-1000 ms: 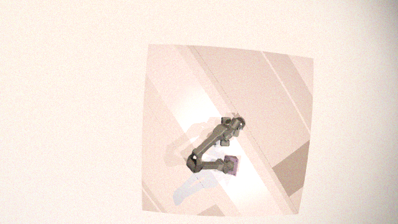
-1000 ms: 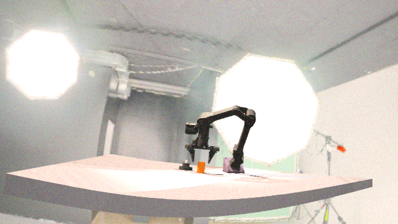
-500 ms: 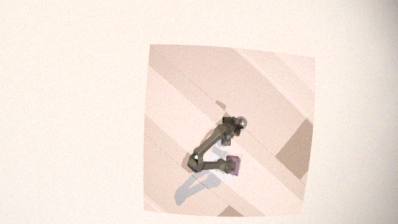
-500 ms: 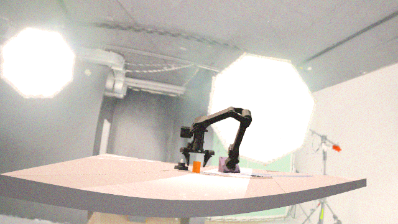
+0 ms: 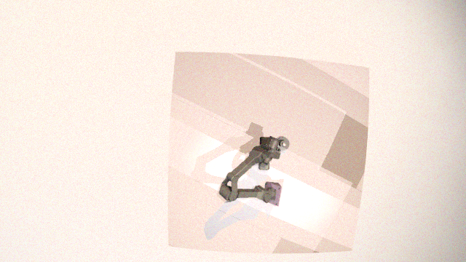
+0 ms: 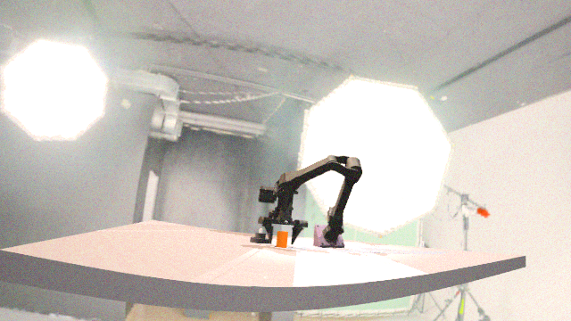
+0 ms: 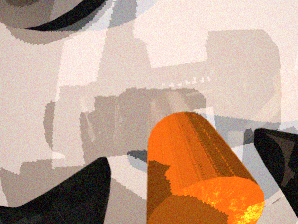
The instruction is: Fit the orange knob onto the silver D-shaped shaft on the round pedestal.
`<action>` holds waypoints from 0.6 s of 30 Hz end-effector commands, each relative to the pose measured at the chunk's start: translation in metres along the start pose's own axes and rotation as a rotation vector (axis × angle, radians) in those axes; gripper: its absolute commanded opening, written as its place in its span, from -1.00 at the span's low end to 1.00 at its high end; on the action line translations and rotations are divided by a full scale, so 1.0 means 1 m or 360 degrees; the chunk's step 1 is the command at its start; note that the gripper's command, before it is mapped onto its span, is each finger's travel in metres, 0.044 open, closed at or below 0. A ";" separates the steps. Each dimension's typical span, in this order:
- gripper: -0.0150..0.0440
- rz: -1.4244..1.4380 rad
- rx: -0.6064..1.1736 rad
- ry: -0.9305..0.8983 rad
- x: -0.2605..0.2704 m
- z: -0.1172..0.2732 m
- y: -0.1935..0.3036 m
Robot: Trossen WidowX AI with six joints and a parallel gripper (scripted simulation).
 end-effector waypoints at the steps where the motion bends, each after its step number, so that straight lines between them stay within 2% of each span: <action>1: 0.64 -0.0006 0.0005 -0.0002 0.000 -0.001 0.000; 7: 0.11 -0.0006 0.0005 -0.0002 0.000 -0.001 0.000; 13: -0.03 -0.0006 0.0005 -0.0002 0.000 -0.001 0.000; 18: -0.47 -0.0009 -0.0008 -0.0015 0.003 0.012 0.000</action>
Point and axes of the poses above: the point midway between the two fingers, 35 mm back from their tips, its own z axis back along the fingers, its own x axis across the jaws, y = z × x, the point moved 9 cm from there along z, back along the fingers, and after that the axes turned 6 degrees about z, right-handed, at the moved point
